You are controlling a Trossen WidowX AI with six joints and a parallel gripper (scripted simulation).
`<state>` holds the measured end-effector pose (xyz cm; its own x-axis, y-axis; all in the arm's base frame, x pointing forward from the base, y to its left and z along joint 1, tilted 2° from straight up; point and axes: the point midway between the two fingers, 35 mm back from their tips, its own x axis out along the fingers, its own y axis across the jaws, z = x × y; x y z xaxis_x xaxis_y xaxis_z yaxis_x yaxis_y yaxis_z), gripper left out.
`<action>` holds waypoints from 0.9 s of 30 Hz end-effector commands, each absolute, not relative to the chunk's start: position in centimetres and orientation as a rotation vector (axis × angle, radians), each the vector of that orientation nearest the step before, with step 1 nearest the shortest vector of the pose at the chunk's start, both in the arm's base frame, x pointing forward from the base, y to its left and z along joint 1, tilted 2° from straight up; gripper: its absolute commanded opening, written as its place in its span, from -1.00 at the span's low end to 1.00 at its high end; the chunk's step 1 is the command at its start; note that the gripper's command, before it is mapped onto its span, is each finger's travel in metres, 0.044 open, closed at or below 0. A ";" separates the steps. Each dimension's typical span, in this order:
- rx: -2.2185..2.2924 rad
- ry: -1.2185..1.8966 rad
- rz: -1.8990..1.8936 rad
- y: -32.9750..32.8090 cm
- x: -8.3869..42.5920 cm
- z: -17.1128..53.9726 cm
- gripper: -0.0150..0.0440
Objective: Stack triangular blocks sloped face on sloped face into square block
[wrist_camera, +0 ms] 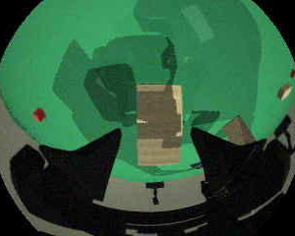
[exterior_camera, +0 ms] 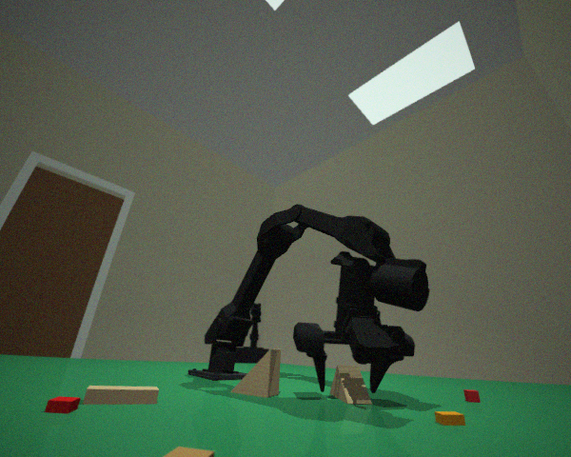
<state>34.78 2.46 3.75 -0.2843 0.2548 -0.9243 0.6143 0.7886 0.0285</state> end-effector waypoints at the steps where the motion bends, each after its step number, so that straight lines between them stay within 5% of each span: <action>1: 0.662 1.869 -0.404 2.5 34.8 3.8 0.64; 8: 0.662 1.869 -0.404 2.5 34.8 3.8 0.02; 15: 0.662 1.869 -0.404 2.5 34.8 3.8 -0.14; 19: 0.663 1.868 -0.404 2.5 34.8 3.9 -0.49; 27: 0.676 1.837 -0.402 2.4 35.0 7.3 -0.49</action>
<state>34.79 2.39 5.55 -0.2779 0.2553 -0.9261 0.6162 0.7869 0.0321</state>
